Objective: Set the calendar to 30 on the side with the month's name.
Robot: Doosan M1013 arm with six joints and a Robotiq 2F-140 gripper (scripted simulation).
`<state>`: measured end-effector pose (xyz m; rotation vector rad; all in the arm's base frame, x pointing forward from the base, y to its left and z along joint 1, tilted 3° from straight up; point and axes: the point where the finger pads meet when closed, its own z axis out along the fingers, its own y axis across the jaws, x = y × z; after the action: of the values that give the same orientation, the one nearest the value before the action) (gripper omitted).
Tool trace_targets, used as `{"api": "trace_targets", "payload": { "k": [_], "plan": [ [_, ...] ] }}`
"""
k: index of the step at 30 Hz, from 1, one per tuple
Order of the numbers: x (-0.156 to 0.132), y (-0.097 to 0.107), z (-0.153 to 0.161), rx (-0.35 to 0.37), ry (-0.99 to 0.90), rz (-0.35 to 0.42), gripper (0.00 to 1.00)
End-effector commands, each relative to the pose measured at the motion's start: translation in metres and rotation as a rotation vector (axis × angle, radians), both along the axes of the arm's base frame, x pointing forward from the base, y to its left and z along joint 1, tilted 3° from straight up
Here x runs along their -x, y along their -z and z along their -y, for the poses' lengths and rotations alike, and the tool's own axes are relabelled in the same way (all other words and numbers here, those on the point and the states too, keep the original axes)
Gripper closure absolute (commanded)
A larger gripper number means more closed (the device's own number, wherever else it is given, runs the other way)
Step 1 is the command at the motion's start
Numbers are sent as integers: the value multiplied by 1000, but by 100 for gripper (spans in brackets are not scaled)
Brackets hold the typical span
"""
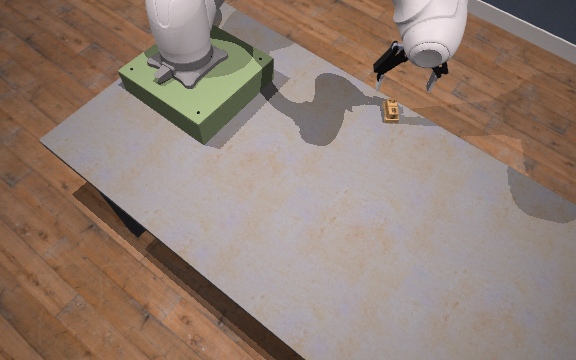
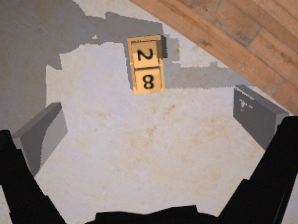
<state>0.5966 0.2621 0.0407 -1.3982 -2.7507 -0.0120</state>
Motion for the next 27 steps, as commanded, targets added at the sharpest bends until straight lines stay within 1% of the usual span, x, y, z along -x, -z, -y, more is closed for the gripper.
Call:
{"api": "trace_targets", "payload": {
  "k": [1,2,4,12,16,27],
  "plan": [
    [0,-8,0,0,0,0,0],
    [-1,-11,0,0,0,0,0],
    [-1,-11,0,0,0,0,0],
    [-2,-38,1,0,0,0,0],
    [-2,-47,2,0,0,0,0],
    [-2,-51,2,0,0,0,0]
  ]
}}
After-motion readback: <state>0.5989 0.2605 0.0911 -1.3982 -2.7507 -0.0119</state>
